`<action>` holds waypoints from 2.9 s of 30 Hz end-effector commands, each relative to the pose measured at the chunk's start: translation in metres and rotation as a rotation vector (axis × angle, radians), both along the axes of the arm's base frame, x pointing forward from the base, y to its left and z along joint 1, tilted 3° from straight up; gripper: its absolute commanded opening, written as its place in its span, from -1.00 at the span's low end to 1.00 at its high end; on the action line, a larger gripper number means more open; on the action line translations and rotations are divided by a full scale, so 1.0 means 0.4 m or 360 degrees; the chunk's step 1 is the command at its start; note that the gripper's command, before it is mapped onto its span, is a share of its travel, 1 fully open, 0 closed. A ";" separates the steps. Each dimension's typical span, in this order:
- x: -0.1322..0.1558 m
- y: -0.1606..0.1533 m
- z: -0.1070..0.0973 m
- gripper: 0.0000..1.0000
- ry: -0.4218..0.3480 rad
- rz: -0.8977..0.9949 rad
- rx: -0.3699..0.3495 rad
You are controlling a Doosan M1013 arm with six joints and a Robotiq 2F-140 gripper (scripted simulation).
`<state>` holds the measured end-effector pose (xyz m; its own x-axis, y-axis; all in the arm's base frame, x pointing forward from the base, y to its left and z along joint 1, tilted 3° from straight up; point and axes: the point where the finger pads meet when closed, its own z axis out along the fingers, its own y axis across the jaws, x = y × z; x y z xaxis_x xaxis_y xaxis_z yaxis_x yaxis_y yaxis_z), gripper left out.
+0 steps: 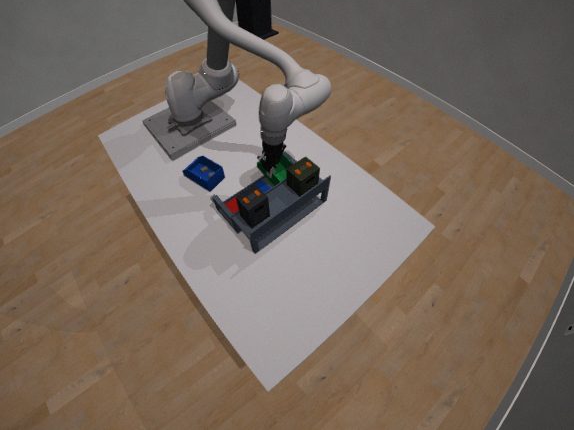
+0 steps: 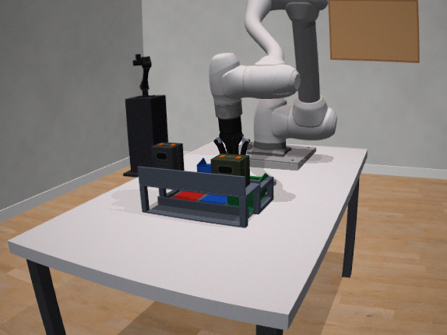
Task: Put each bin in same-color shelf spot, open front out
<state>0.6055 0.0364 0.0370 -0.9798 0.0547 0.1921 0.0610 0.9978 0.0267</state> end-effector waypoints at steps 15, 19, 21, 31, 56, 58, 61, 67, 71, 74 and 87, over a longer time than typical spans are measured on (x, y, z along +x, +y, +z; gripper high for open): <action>0.000 0.000 0.000 -0.80 -0.0001 0.0000 0.0000; 0.000 0.000 0.000 -0.80 -0.0001 0.0000 0.0000; 0.000 0.000 0.000 -0.80 -0.0003 0.0000 0.0000; -0.001 0.000 -0.002 -0.80 -0.0022 -0.0001 -0.0001; -0.004 0.000 -0.005 -0.80 -0.0050 -0.0001 -0.0003; -0.004 0.000 -0.005 -0.80 -0.0050 -0.0001 -0.0003; -0.004 0.000 -0.005 -0.80 -0.0050 -0.0001 -0.0003; -0.004 0.000 -0.005 -0.69 -0.0050 -0.0001 -0.0003; -0.004 0.000 -0.005 -0.69 -0.0050 -0.0001 -0.0003; -0.004 0.000 -0.005 -0.69 -0.0050 -0.0001 -0.0003; -0.004 0.000 -0.005 -0.69 -0.0050 -0.0001 -0.0003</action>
<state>0.6040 0.0365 0.0349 -0.9854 0.0559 0.1611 0.0609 0.9978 0.0268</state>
